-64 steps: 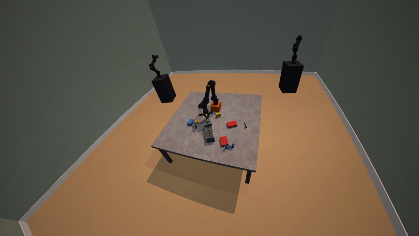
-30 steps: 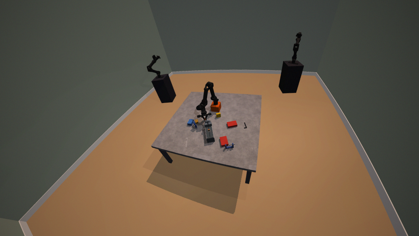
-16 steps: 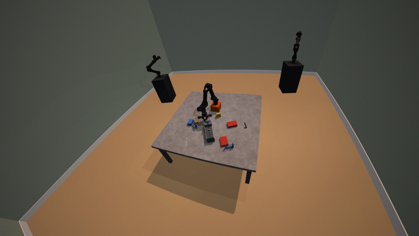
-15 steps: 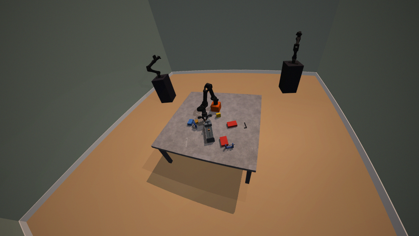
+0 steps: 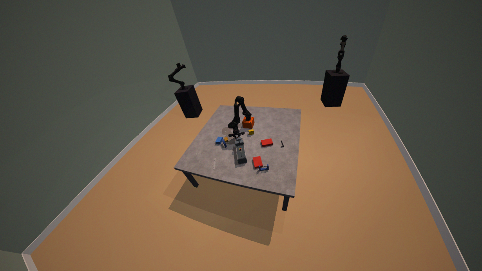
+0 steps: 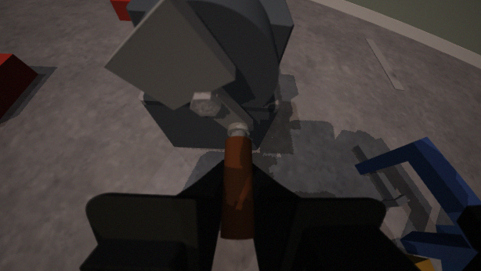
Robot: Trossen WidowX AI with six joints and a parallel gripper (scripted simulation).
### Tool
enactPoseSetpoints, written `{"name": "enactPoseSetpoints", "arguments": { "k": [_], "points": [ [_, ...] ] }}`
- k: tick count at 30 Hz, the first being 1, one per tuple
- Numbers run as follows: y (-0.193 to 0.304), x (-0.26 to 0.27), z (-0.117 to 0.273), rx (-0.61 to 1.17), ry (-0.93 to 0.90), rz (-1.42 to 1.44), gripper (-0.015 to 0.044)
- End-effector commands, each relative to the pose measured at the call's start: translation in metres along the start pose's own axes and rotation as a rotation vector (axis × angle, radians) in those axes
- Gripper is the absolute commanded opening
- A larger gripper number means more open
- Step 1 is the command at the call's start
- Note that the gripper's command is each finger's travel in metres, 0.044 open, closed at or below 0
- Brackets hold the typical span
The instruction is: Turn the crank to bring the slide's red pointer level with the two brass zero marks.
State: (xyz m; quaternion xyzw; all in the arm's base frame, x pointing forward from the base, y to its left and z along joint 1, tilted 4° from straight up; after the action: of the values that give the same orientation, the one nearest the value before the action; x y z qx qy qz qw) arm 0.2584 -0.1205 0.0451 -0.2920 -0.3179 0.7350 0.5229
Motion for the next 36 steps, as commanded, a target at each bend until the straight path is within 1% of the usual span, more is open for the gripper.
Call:
{"name": "enactPoseSetpoints", "arguments": {
  "k": [1,36],
  "points": [
    [0.002,0.007,-0.004,0.01,-0.016,-0.005,0.0],
    [0.003,0.02,-0.005,0.01,-0.017,-0.006,0.0]
  ]
}}
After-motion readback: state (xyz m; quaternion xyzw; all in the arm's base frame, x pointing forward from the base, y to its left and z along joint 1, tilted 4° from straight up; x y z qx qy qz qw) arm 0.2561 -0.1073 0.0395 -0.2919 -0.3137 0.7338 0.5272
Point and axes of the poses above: the point midway between the two fingers, 35 mm back from their tips, its own z axis back along the fingers, its own x axis across the jaws, y = z × x, the point moved 9 cm from there along z, back along the fingers, and after that the axes turned 6 degrees about z, right-handed, at the moved point
